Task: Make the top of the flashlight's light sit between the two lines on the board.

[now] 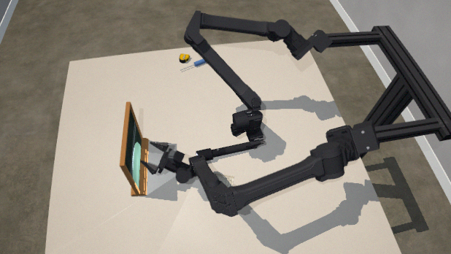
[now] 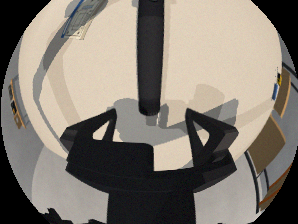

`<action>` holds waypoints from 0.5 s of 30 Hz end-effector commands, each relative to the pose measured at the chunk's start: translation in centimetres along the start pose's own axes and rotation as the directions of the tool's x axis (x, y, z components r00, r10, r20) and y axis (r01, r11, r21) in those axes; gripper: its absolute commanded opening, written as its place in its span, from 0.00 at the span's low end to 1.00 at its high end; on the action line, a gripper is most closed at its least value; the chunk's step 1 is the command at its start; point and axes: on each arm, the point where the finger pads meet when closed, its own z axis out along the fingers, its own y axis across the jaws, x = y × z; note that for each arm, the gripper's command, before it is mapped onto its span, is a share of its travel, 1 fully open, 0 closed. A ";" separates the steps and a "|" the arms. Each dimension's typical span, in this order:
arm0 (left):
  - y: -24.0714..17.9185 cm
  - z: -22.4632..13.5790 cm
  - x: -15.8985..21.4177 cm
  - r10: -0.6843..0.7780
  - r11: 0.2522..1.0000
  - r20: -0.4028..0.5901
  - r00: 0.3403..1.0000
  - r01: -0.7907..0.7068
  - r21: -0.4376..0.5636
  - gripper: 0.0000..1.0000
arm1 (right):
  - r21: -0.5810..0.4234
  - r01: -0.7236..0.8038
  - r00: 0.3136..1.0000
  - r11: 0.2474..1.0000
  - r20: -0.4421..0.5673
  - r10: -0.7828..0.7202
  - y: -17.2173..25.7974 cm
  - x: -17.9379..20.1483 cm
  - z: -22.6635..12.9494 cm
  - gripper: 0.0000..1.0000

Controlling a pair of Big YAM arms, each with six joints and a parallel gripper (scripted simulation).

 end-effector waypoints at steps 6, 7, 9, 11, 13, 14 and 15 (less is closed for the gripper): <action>0.0 3.2 -3.2 0.021 1.000 0.061 0.998 -0.021 -0.001 1.00 | 0.008 -0.019 1.000 1.000 -0.019 0.019 -0.9 0.9 -1.7 1.00; 0.0 3.2 -3.2 0.021 1.000 0.061 0.998 -0.021 -0.001 1.00 | -0.009 -0.006 1.000 1.000 0.000 0.006 0.0 0.5 -2.9 1.00; 0.0 3.2 -3.2 0.021 1.000 0.061 0.998 -0.021 -0.001 1.00 | -0.010 -0.008 1.000 1.000 0.003 0.008 0.1 0.3 -3.2 1.00; 0.0 3.2 -3.2 0.021 1.000 0.061 0.998 -0.021 -0.001 1.00 | -0.010 -0.015 1.000 1.000 0.008 0.015 0.3 -0.1 -3.0 1.00; 0.0 3.2 -3.2 0.021 1.000 0.061 0.998 -0.021 -0.001 1.00 | 0.004 -0.069 0.998 0.998 0.003 0.069 -0.7 -1.6 -1.6 1.00; 0.0 3.2 -3.2 0.021 1.000 0.061 0.998 -0.021 -0.001 1.00 | 0.002 -0.070 0.998 0.998 0.002 0.070 -0.8 -1.7 -1.6 1.00; 0.0 3.2 -3.2 0.021 1.000 0.061 0.998 -0.021 -0.001 1.00 | 0.000 -0.066 0.998 0.998 0.003 0.066 -0.9 -1.8 -1.6 1.00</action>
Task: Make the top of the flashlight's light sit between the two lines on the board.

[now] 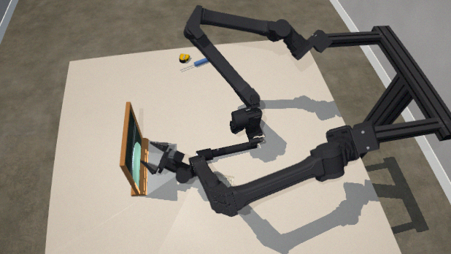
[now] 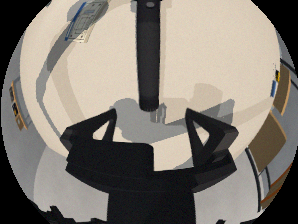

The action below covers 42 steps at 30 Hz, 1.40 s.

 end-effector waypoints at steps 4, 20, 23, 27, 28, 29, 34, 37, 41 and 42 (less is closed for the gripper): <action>0.0 3.2 -3.2 0.021 1.000 0.061 0.998 -0.021 -0.001 1.00 | -0.011 -0.042 0.999 0.999 0.011 0.042 -1.1 -2.6 0.4 1.00; 0.0 3.2 -3.2 0.021 1.000 0.061 0.998 -0.021 -0.001 1.00 | -0.124 -0.190 0.977 0.974 0.075 0.200 -5.0 -12.7 0.2 1.00; 0.0 3.2 -3.2 0.021 1.000 0.061 0.998 -0.021 -0.001 1.00 | -0.136 -0.203 0.973 0.970 0.081 0.215 -5.5 -13.7 0.1 1.00; 0.0 3.2 -3.2 0.021 1.000 0.061 0.998 -0.021 -0.001 1.00 | -0.187 -0.242 0.959 0.952 0.105 0.264 -7.6 -17.1 -0.5 1.00; 0.0 3.2 -3.2 0.021 1.000 0.061 0.998 -0.021 -0.001 1.00 | -0.196 -0.249 0.956 0.948 0.107 0.273 -8.2 -17.6 -0.5 1.00; 0.0 3.2 -3.2 0.021 1.000 0.061 0.998 -0.021 -0.001 1.00 | -0.208 -0.260 0.951 0.943 0.116 0.288 -8.8 -18.6 -0.7 1.00; 0.0 3.2 -3.2 0.021 1.000 0.061 0.998 -0.021 -0.001 1.00 | -0.267 -0.312 0.919 0.912 0.157 0.361 -12.3 -23.1 -2.0 1.00; 0.0 3.2 -3.2 0.021 1.000 0.061 0.998 -0.021 -0.001 1.00 | -0.299 -0.328 0.900 0.896 0.188 0.392 -14.6 -25.6 -3.0 1.00; 0.0 3.2 -3.2 0.021 1.000 0.060 0.998 -0.021 -0.001 1.00 | -0.325 -0.344 0.886 0.881 0.198 0.418 -15.7 -27.0 -3.7 1.00; 0.0 3.2 -3.2 0.021 1.000 0.060 0.998 -0.021 -0.001 1.00 | -0.334 -0.350 0.880 0.875 0.203 0.429 -16.5 -27.4 -4.0 1.00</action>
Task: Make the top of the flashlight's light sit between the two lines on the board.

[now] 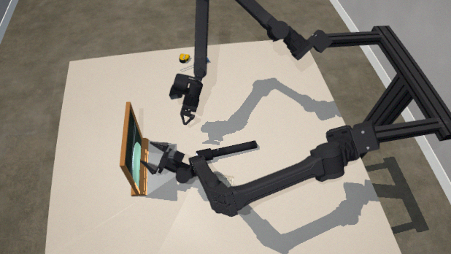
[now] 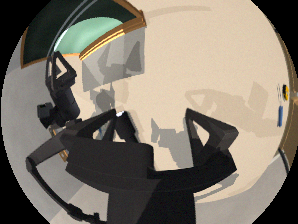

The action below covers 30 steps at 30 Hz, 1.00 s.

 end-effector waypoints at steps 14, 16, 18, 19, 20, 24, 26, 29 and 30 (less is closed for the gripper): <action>0.0 3.2 -3.2 0.021 1.000 0.060 0.998 -0.021 -0.001 1.00 | -0.118 -0.085 0.973 0.989 0.203 0.108 -6.3 -15.6 -6.5 1.00; 0.0 3.2 -3.2 0.021 1.000 0.060 0.998 -0.021 -0.001 1.00 | -0.131 -0.092 0.973 0.987 0.199 0.117 -6.3 -15.6 -6.6 1.00; 0.0 3.2 -3.2 0.021 1.000 0.060 0.998 -0.021 -0.001 1.00 | -0.143 -0.089 0.966 0.986 0.230 0.120 -7.5 -17.5 -8.1 1.00; 0.0 3.2 -3.2 0.021 1.000 0.060 0.998 -0.021 -0.001 1.00 | -0.152 -0.091 0.960 0.984 0.249 0.128 -8.0 -18.6 -9.1 1.00; 0.0 3.2 -3.2 0.021 1.000 0.060 0.998 -0.021 -0.001 1.00 | -0.157 -0.091 0.959 0.983 0.252 0.129 -8.4 -18.8 -9.4 1.00; 0.0 3.2 -3.2 0.021 1.000 0.060 0.998 -0.021 -0.001 1.00 | -0.190 -0.094 0.934 0.977 0.322 0.152 -10.3 -23.1 -12.8 1.00; 0.0 3.2 -3.2 0.021 1.000 0.060 0.998 -0.021 -0.001 1.00 | -0.208 -0.096 0.923 0.973 0.348 0.165 -11.1 -24.6 -14.5 1.00; 0.0 3.2 -3.2 0.021 1.000 0.060 0.998 -0.021 -0.001 1.00 | -0.229 -0.084 0.910 0.970 0.379 0.169 -12.1 -26.3 -16.6 1.00; 0.0 3.2 -3.2 0.021 1.000 0.060 0.998 -0.021 -0.001 1.00 | -0.237 -0.082 0.909 0.968 0.380 0.170 -12.2 -26.4 -16.9 1.00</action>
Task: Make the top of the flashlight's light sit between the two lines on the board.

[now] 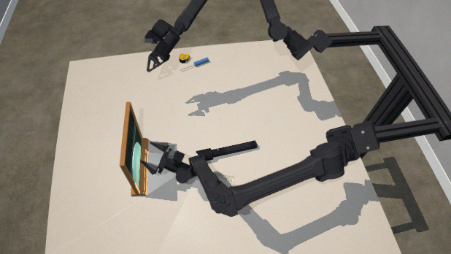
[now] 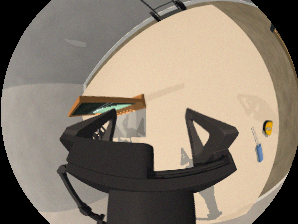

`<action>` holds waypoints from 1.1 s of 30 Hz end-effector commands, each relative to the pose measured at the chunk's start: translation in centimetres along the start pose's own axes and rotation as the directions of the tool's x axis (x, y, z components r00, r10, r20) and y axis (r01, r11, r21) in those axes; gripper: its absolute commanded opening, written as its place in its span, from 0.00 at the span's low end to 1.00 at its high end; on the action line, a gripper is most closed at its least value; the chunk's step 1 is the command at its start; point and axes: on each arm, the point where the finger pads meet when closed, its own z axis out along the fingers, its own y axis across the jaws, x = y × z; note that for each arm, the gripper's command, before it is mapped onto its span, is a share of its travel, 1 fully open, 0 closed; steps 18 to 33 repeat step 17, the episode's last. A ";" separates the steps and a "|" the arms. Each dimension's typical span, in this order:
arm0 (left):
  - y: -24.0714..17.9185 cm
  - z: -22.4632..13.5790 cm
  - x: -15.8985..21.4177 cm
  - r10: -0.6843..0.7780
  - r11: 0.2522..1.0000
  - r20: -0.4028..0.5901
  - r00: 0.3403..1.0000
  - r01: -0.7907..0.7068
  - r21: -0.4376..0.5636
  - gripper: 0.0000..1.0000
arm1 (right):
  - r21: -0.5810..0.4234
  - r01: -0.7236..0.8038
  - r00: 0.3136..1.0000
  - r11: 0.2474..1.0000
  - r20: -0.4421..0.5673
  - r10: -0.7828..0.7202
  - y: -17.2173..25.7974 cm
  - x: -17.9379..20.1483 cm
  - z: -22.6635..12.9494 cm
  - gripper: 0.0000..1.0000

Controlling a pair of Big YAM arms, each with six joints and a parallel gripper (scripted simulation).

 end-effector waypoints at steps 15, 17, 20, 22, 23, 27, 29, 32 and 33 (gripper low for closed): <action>0.0 3.2 -3.2 0.021 1.000 0.060 0.998 -0.021 -0.001 1.00 | -0.027 0.001 0.980 1.000 0.199 0.005 -1.3 -11.1 -5.1 1.00; 0.0 3.2 -3.2 0.021 1.000 0.060 0.998 -0.021 -0.001 1.00 | -0.027 0.001 0.986 1.000 0.167 0.004 -1.2 -9.8 -4.1 1.00; 0.0 3.2 -3.2 0.021 1.000 0.060 0.998 -0.021 -0.001 1.00 | -0.027 0.001 0.986 1.000 0.167 0.004 -1.2 -9.8 -4.1 1.00; 0.0 3.2 -3.2 0.021 1.000 0.060 0.998 -0.021 -0.001 1.00 | -0.027 0.001 0.986 1.000 0.167 0.004 -1.2 -9.8 -4.1 1.00; 0.0 3.2 -3.2 0.021 1.000 0.060 0.998 -0.021 -0.001 1.00 | -0.027 0.001 0.986 1.000 0.167 0.004 -1.2 -9.8 -4.1 1.00; 0.0 3.2 -3.2 0.021 1.000 0.060 0.998 -0.021 -0.001 1.00 | -0.027 0.001 0.986 1.000 0.167 0.004 -1.2 -9.8 -4.1 1.00; 0.0 3.2 -3.2 0.021 1.000 0.060 0.998 -0.021 -0.001 1.00 | -0.027 0.001 0.986 1.000 0.167 0.004 -1.2 -9.8 -4.1 1.00; 0.0 3.2 -3.2 0.021 1.000 0.060 0.998 -0.021 -0.001 1.00 | -0.027 0.001 0.986 1.000 0.167 0.004 -1.2 -9.8 -4.1 1.00; 0.0 3.2 -3.2 0.021 1.000 0.060 0.998 -0.021 -0.001 1.00 | -0.027 0.001 0.986 1.000 0.167 0.004 -1.2 -9.8 -4.1 1.00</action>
